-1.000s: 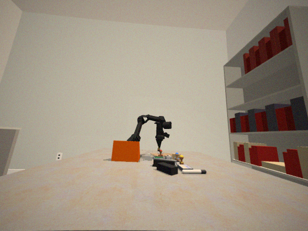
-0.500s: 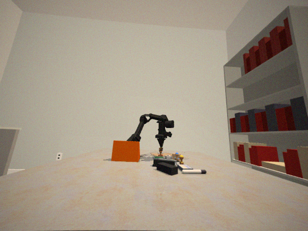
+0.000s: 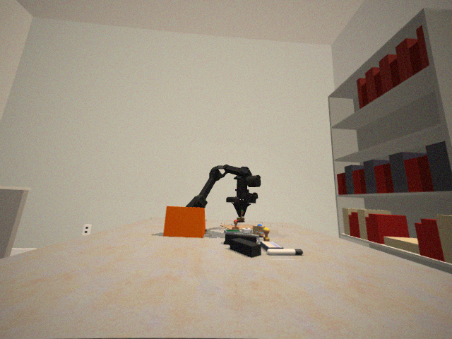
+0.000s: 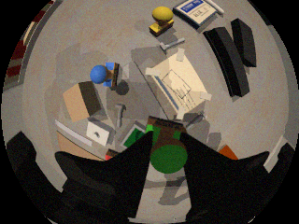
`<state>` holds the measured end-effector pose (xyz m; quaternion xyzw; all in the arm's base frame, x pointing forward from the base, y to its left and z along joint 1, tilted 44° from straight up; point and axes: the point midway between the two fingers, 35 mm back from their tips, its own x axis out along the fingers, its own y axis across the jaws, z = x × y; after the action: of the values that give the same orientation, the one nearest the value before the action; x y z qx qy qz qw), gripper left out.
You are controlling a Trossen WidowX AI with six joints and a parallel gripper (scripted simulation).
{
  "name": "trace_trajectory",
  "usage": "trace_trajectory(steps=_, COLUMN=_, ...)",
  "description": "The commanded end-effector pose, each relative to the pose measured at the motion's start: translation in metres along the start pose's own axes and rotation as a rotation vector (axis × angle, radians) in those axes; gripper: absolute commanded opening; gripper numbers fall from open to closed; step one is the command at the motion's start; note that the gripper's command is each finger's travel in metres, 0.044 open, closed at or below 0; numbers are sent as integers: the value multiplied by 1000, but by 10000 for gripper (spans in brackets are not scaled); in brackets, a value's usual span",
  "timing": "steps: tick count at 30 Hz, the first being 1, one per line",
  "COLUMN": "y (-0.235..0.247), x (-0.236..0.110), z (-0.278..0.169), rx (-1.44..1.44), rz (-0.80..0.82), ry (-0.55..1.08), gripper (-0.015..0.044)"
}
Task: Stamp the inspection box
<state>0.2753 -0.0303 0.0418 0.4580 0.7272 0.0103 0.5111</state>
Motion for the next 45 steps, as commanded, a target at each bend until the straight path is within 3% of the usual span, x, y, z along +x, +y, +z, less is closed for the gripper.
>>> trace_trajectory(steps=1, y=-7, x=-1, z=16, rx=149, rz=-6, ry=-10, gripper=0)
trace_trajectory(steps=11, y=-24, x=2, z=44, rx=464, rz=-9, ry=-13, gripper=0)
trace_trajectory(steps=45, y=-24, x=20, z=46, rx=470, rz=-10, ry=-16, gripper=0)
